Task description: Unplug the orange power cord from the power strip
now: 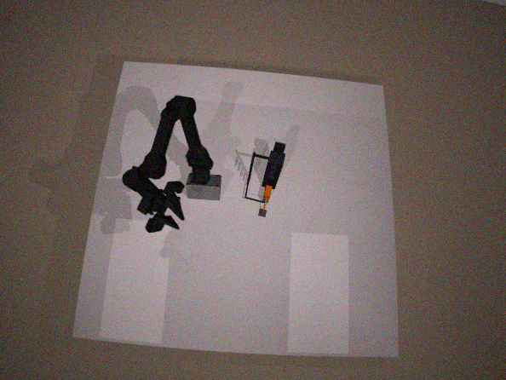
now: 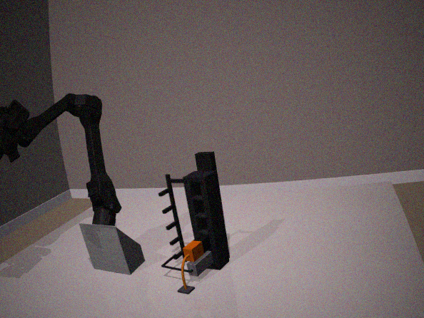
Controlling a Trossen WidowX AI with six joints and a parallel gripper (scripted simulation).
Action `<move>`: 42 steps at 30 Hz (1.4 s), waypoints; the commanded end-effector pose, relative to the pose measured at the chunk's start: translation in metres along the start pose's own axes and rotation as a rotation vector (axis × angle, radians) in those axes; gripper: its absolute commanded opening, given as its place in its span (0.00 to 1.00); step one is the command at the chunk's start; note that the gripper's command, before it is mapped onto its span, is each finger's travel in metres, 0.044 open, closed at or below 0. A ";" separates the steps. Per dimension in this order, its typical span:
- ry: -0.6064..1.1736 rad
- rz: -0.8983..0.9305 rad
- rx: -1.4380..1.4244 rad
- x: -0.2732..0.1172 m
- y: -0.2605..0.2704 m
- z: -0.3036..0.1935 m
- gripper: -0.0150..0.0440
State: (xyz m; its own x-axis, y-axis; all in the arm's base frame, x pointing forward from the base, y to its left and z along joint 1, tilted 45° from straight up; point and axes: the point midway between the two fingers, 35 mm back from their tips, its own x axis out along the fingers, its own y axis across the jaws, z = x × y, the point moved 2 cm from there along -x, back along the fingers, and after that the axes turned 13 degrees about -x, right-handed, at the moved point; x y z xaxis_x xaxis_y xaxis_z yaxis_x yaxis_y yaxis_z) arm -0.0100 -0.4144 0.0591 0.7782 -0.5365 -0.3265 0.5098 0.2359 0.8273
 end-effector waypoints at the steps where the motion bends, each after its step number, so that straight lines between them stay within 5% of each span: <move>1: 0.182 -0.005 0.116 0.052 0.023 -0.040 0.53; 14: 0.855 -0.276 0.369 0.139 0.109 -0.233 0.53; 27: 1.416 -0.936 0.227 0.065 0.171 -0.426 0.53; 42: 1.454 -1.028 0.178 0.045 0.182 -0.444 0.53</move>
State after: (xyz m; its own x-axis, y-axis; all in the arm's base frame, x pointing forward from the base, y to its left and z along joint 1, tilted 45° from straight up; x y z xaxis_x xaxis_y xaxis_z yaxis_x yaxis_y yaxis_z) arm 0.2804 -0.0388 -0.0114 -0.0772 0.7015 -0.7085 0.9841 0.1677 0.0587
